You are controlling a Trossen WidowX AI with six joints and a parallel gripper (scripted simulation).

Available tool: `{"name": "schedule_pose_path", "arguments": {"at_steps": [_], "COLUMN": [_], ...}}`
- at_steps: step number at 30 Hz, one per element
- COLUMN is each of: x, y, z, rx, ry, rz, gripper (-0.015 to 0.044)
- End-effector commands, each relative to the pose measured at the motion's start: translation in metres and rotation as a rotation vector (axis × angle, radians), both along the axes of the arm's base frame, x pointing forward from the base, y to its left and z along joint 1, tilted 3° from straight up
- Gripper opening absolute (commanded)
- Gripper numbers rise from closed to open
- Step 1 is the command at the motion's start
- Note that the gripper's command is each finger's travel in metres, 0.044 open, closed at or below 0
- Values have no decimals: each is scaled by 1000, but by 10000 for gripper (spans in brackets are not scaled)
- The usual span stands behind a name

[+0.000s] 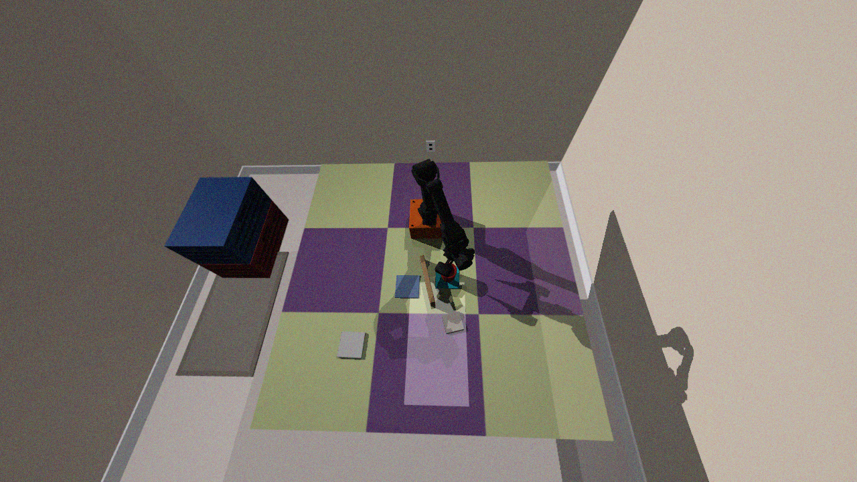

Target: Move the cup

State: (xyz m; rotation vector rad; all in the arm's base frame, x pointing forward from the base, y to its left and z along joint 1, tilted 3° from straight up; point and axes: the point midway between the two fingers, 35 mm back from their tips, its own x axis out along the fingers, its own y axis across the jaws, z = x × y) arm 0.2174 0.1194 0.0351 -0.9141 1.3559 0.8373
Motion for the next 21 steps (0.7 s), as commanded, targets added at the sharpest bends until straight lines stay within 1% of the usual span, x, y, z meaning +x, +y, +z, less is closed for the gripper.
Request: {"name": "schedule_pose_path", "arguments": {"at_steps": [1, 12, 21], "x": [2, -1, 0], "y": [2, 3, 4], "z": [13, 58, 56], "rx": [3, 1, 6], "ry": [-7, -9, -11], "rz": [-2, -4, -1], "gripper": [440, 440, 440]}}
